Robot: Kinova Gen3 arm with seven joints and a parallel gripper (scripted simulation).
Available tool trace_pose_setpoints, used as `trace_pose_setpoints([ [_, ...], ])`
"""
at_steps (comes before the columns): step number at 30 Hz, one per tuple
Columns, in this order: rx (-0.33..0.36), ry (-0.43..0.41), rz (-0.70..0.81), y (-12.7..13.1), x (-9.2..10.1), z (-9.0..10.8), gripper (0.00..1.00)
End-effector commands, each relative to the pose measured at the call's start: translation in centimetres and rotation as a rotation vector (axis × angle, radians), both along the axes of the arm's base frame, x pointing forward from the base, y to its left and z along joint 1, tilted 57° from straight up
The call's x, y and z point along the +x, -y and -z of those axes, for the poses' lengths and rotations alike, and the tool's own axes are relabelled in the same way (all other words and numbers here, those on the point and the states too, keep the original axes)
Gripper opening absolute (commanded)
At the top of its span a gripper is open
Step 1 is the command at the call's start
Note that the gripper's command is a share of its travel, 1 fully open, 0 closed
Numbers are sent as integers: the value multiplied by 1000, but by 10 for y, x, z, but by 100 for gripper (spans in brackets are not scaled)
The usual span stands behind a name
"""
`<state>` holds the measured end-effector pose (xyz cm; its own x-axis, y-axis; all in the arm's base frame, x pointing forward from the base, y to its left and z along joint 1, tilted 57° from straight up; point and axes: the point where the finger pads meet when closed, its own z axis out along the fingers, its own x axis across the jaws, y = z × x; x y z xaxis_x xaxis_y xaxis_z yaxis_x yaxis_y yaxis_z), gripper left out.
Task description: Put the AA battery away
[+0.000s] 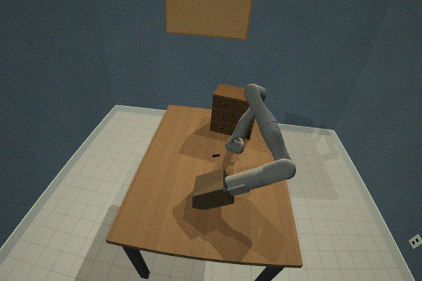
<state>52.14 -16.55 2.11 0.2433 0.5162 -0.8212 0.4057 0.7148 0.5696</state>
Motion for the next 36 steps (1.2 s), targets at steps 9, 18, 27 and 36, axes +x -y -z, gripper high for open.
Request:
trace_pose_setpoints([
  [9,0,1,-2,-1,1,0,37],
  [18,0,1,-2,-1,1,0,37],
  [27,0,1,-2,-1,1,0,37],
  [36,0,1,-2,-1,1,0,37],
])
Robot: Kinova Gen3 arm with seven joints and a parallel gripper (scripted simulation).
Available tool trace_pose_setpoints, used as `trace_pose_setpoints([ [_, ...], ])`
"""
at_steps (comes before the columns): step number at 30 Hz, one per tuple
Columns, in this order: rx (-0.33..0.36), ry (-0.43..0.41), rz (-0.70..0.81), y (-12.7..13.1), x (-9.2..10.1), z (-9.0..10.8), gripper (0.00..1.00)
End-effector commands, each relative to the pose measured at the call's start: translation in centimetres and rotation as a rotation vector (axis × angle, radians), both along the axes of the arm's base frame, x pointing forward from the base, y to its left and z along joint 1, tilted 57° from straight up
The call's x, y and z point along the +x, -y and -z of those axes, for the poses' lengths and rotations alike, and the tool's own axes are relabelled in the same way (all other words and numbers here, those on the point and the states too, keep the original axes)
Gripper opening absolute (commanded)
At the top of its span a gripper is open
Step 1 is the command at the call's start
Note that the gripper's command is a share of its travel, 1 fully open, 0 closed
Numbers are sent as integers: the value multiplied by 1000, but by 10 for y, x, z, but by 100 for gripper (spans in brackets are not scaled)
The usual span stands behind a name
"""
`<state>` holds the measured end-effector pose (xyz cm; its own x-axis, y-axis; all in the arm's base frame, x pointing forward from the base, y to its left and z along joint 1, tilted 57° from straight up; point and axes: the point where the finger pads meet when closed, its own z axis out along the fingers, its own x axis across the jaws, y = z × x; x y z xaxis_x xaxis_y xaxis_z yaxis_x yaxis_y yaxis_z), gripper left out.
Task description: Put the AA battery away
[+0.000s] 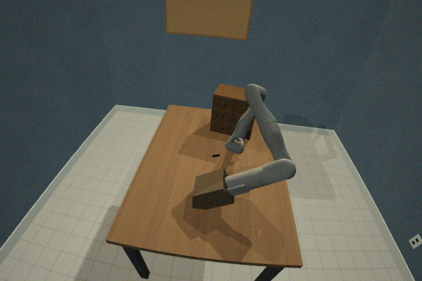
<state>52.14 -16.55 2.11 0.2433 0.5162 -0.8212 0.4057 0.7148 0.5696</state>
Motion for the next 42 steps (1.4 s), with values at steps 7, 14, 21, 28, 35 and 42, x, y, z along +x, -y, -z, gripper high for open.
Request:
trace_pose_setpoints([
  [7,0,1,-2,-1,1,0,37],
  [14,0,1,-2,-1,0,0,37],
  [21,0,1,-2,-1,0,0,37],
  [28,0,1,-2,-1,-1,0,37],
  [35,0,1,-2,-1,-1,0,37],
  [42,0,1,-2,-2,-3,0,37],
])
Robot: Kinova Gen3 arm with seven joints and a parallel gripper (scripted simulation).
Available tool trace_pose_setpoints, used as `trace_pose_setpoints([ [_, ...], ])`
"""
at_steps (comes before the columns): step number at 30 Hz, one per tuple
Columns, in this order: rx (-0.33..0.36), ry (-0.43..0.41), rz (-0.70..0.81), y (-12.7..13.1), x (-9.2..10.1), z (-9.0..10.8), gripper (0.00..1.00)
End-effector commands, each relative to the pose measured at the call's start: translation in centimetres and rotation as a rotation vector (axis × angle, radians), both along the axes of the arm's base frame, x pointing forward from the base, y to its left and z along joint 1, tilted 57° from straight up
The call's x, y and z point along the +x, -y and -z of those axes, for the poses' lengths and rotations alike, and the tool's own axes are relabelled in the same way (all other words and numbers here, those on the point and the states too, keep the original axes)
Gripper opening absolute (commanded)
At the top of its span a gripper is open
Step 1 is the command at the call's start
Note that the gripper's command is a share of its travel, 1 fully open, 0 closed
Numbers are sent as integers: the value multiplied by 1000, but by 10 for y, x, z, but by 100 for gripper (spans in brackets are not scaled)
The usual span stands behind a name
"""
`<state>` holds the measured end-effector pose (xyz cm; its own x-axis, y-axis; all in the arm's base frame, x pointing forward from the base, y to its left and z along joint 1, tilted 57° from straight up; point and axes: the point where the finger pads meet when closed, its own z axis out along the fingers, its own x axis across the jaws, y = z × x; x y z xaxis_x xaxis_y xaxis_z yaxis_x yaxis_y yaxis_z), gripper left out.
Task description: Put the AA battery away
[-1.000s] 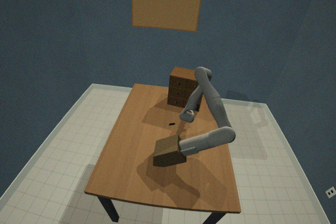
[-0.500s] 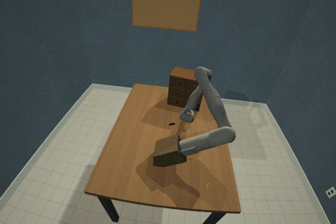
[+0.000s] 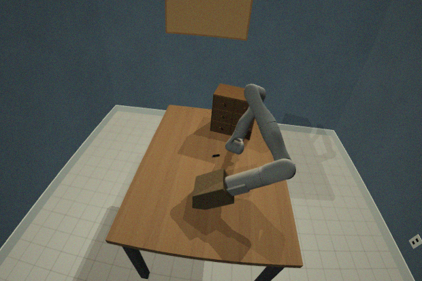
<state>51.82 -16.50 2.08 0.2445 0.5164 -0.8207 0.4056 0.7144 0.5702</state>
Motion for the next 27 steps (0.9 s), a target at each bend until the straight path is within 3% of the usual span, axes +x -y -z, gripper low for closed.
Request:
trace_pose_setpoints([
  [1,0,0,-2,-1,0,0,37],
  [27,0,0,-2,-3,-10,2,37],
])
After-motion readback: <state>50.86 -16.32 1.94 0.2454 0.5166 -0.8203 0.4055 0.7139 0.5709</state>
